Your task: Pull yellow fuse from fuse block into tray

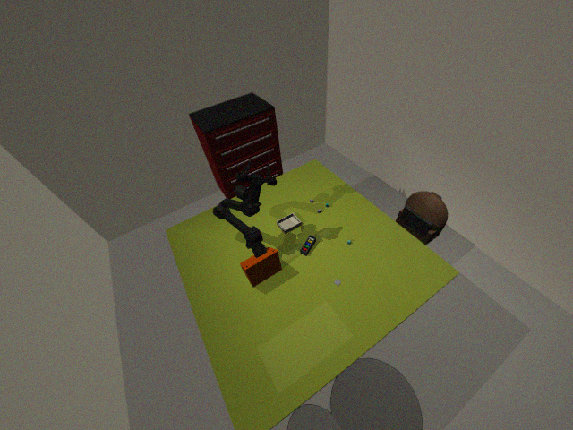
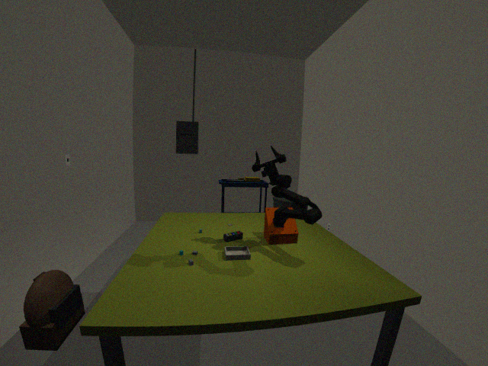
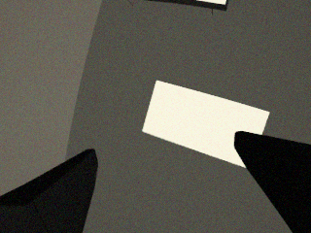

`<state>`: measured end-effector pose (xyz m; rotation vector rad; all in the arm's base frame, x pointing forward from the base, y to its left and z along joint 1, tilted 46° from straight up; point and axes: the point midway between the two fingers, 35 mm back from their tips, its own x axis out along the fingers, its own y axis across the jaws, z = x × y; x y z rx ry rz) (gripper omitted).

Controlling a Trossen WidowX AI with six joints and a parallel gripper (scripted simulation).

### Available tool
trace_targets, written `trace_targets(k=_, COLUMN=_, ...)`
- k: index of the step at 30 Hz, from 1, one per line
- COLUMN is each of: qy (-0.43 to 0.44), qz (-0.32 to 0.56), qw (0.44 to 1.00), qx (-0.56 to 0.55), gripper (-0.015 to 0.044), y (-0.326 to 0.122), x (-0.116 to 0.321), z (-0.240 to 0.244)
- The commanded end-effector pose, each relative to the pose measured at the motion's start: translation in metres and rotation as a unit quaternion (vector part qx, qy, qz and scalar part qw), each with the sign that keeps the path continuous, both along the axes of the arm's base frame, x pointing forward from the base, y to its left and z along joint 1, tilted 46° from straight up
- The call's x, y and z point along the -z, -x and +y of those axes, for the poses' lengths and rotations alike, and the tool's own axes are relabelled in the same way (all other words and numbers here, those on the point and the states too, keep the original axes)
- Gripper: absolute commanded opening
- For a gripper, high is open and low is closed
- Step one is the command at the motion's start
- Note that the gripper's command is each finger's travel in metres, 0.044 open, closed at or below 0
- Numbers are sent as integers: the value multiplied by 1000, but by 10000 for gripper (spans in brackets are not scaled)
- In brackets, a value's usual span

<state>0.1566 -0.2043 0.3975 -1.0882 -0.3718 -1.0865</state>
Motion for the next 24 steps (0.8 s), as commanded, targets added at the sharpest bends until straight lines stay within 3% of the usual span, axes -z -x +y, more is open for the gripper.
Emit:
trace_targets(k=1, qy=-5, qz=2, qw=1000, qx=-4, gripper=374, y=-2, x=1, z=-1)
trace_targets(k=6, qy=-135, qz=61, qw=984, qx=-96, gripper=242, y=-57, x=43, z=-30)
trace_targets(k=12, qy=-320, qz=138, qw=917, qx=-192, gripper=85, y=-123, x=119, z=-46)
trace_targets(k=20, qy=-547, qz=224, qw=765, qx=-256, gripper=74, y=-181, x=228, z=-25)
trace_targets(k=24, qy=-672, qz=252, qw=642, qx=-270, gripper=74, y=-198, x=285, z=5)
